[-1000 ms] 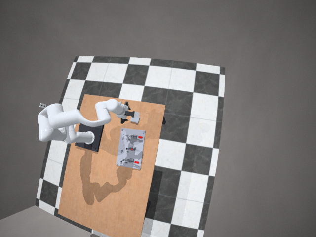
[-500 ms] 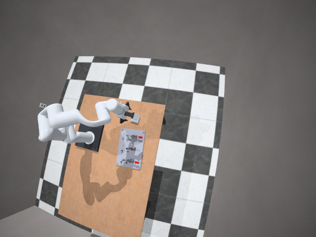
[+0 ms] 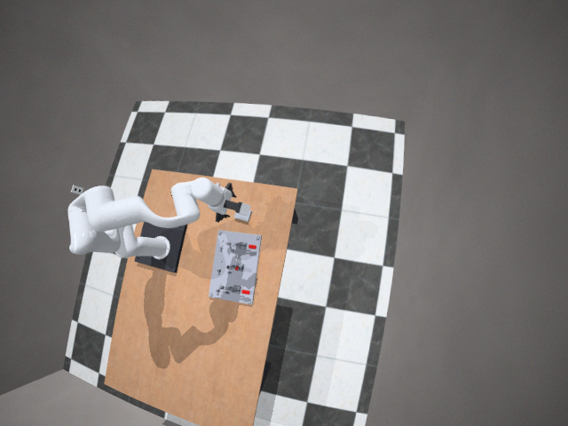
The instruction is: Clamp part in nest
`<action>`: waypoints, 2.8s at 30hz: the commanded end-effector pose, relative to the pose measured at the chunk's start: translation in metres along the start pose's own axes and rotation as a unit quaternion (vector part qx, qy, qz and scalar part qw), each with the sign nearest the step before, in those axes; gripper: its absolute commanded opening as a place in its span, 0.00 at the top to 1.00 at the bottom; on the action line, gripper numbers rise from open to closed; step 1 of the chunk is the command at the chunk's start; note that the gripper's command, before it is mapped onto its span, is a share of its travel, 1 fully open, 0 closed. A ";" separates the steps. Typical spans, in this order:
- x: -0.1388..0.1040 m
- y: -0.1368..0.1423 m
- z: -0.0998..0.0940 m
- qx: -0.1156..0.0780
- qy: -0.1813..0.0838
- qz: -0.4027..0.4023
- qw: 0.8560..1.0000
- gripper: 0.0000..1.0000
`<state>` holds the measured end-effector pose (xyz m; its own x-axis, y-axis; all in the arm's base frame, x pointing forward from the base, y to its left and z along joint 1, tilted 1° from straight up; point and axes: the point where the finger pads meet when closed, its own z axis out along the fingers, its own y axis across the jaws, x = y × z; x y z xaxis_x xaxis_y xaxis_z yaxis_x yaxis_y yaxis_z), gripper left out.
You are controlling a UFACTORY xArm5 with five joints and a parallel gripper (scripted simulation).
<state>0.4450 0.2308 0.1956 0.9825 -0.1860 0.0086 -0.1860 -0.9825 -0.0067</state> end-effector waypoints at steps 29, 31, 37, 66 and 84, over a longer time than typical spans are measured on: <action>0.001 -0.001 0.001 0.001 0.002 0.000 1.000 0.00; 0.001 -0.001 0.004 0.001 0.002 0.000 1.000 0.00; 0.001 -0.001 0.017 0.001 0.002 0.000 1.000 0.00; 0.003 0.001 0.130 0.001 0.002 0.000 1.000 0.00; 0.003 0.001 0.162 0.001 0.002 0.000 1.000 0.00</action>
<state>0.4485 0.2292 0.0338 0.9825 -0.1860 0.0091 -0.1860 -0.9825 -0.0070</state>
